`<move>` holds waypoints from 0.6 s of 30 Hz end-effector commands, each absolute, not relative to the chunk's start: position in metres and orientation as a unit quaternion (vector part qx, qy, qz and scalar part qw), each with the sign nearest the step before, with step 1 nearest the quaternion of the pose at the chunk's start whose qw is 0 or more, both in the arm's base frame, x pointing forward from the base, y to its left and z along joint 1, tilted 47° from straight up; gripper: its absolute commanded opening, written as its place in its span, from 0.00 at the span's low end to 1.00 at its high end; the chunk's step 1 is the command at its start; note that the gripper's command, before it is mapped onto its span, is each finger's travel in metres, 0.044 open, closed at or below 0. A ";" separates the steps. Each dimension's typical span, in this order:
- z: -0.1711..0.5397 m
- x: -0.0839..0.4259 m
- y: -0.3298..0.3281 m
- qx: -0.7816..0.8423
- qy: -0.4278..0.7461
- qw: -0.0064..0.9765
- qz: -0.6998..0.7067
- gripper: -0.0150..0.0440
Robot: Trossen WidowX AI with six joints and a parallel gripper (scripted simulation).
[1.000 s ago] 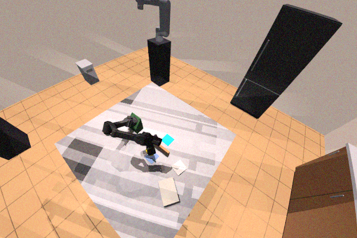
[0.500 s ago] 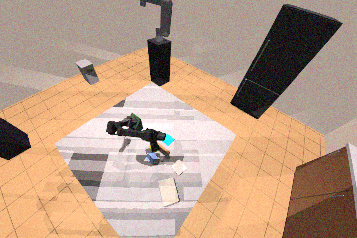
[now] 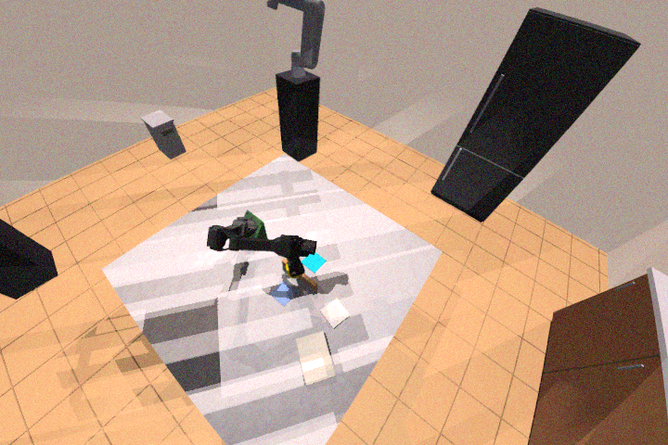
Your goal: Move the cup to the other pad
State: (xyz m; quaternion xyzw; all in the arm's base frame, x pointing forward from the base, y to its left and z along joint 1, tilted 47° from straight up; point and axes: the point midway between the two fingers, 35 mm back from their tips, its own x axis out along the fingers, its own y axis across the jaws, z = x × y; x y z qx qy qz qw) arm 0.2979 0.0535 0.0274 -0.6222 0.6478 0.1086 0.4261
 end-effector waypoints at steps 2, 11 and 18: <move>0.017 0.297 0.066 -0.621 0.645 0.431 0.110 0.25; 0.001 0.294 0.082 -0.621 0.645 0.431 0.110 0.25; -0.011 0.292 0.093 -0.621 0.645 0.431 0.110 0.25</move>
